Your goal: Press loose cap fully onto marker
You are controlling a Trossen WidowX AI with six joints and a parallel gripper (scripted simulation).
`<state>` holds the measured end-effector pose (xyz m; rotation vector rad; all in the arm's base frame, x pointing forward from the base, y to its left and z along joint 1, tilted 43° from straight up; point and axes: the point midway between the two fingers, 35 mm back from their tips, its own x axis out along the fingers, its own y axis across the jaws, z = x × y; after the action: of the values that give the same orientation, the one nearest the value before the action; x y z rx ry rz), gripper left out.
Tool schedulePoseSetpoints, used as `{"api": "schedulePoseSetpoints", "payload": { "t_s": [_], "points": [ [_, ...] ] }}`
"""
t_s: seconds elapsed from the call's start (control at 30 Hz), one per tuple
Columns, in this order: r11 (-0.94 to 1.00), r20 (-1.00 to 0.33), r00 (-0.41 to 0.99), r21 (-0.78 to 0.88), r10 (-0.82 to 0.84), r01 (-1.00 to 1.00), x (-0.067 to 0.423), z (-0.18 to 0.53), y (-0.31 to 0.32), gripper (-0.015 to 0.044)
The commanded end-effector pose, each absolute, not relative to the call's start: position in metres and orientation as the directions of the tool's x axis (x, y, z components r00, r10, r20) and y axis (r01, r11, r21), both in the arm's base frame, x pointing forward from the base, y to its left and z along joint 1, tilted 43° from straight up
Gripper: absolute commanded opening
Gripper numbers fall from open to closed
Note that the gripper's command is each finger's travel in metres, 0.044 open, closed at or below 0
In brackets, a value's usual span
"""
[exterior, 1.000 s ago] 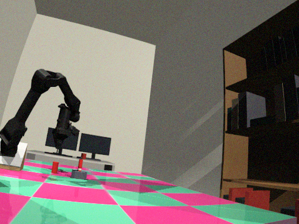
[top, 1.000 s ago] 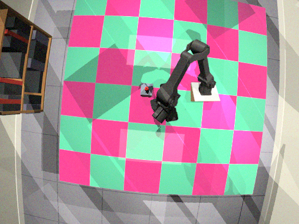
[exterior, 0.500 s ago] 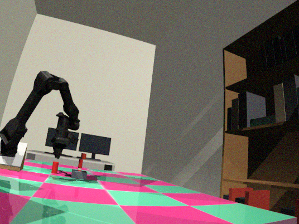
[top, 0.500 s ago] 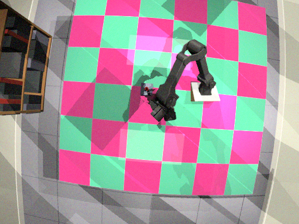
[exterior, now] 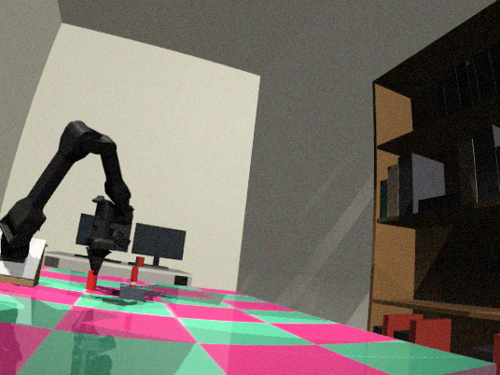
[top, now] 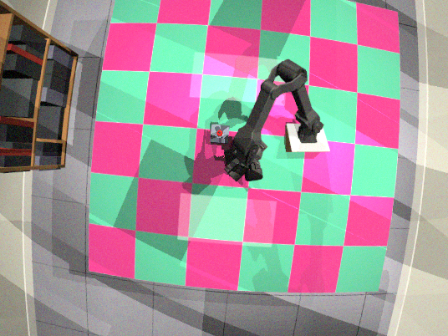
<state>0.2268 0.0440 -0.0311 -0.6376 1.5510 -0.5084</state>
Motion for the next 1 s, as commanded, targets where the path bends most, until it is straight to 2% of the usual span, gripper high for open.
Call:
{"api": "schedulePoseSetpoints", "payload": {
  "t_s": [0.0, 0.6, 0.73, 0.97],
  "points": [
    [0.738, -0.74, -0.026, -0.667, -0.672, -0.105, 0.225, -0.036, 0.038, 0.0243],
    [0.736, -0.738, -0.026, -0.668, -0.674, -0.104, 0.222, -0.054, 0.02, 0.0243],
    [0.737, -0.739, -0.026, -0.668, -0.674, -0.104, 0.222, -0.054, 0.02, 0.0138],
    [0.737, -0.739, -0.026, -0.668, -0.674, -0.104, 0.222, -0.055, 0.02, 0.0092]
  ]
}}
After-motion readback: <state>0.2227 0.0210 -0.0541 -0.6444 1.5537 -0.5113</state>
